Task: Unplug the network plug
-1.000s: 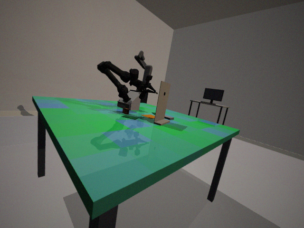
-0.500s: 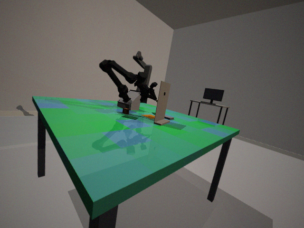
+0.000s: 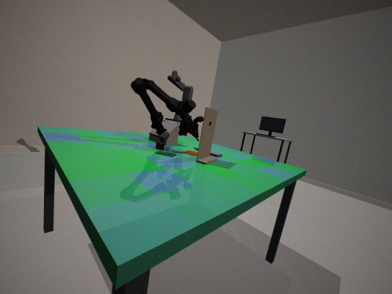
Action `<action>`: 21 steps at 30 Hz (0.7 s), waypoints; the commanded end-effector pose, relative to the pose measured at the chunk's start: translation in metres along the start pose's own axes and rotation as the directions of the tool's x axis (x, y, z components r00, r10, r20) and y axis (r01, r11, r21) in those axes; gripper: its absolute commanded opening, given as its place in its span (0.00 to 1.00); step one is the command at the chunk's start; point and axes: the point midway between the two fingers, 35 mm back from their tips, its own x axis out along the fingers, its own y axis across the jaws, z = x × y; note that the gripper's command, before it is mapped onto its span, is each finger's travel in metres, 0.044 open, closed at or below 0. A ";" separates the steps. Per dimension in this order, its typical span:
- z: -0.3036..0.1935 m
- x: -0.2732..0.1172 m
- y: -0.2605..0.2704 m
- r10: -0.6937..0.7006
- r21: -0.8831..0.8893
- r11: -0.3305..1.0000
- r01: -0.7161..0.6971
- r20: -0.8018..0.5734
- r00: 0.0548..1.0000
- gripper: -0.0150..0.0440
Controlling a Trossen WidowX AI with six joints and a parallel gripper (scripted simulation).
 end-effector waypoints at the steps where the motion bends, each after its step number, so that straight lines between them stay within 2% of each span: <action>1: -0.004 0.004 -0.007 -0.040 -0.001 0.999 0.040 0.055 0.998 0.25; 10: -0.009 0.007 -0.023 -0.097 -0.003 0.995 0.100 0.189 0.977 0.25; 21: -0.008 0.016 -0.030 -0.099 -0.002 0.995 0.102 0.191 0.977 0.25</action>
